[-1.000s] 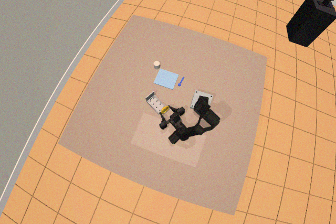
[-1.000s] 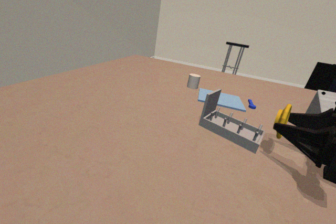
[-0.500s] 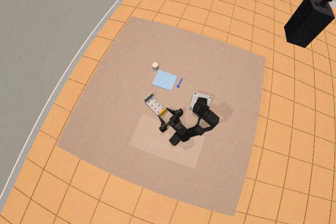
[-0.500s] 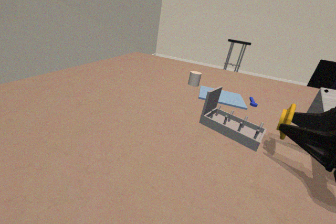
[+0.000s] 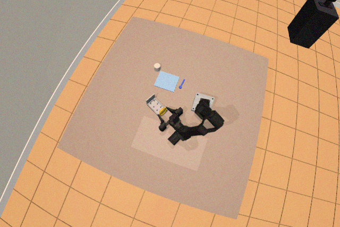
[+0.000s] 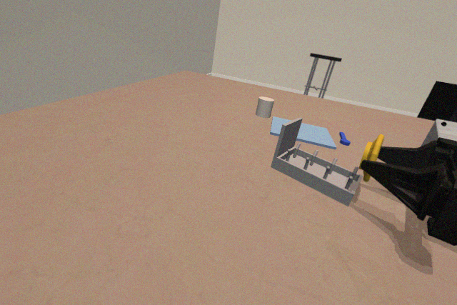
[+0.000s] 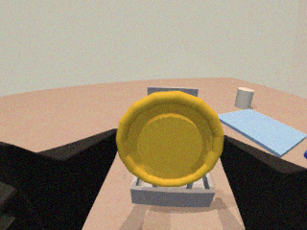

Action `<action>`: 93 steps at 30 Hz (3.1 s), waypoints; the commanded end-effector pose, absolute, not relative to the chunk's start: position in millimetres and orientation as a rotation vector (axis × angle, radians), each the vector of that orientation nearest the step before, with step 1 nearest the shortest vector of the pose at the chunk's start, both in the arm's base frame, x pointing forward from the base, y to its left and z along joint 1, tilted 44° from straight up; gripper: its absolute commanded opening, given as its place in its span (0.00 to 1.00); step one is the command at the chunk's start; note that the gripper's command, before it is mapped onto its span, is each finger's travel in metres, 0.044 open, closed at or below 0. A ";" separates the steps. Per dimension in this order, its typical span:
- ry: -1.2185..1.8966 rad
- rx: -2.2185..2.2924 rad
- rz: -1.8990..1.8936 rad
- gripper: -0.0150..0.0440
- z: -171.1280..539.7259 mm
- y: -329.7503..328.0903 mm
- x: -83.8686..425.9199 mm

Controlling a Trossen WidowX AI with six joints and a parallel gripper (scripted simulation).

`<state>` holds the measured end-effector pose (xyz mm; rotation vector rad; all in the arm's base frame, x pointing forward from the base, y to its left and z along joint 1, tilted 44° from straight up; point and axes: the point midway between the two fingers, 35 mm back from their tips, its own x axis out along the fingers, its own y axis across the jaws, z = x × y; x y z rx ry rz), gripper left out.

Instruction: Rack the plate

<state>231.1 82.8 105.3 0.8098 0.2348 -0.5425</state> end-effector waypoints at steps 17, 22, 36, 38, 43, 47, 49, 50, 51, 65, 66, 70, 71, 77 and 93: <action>0.230 0.815 -0.542 0.25 93.4 69.1 251.5; 0.228 0.817 -0.542 0.25 92.2 67.8 253.0; 0.231 0.823 -0.538 0.25 77.6 76.8 256.7; 0.231 0.823 -0.538 0.25 77.6 76.8 256.7; 0.231 0.823 -0.538 0.25 77.6 76.8 256.7; 0.228 0.828 -0.539 0.34 77.9 77.0 256.9; 0.228 0.828 -0.539 0.43 77.9 77.0 256.9; 0.228 0.828 -0.539 0.48 77.9 77.0 256.9; 0.228 0.828 -0.539 0.52 77.9 77.0 256.9; 0.228 0.828 -0.539 0.93 77.9 77.0 256.9; 0.228 0.828 -0.539 0.93 77.9 77.0 256.9; 0.241 0.826 -0.549 0.93 95.9 61.8 261.4; 0.244 0.825 -0.551 0.93 103.3 55.3 262.3; 0.243 0.807 -0.548 0.93 146.6 13.4 259.3; 0.438 0.587 -0.597 0.93 146.9 -23.2 264.2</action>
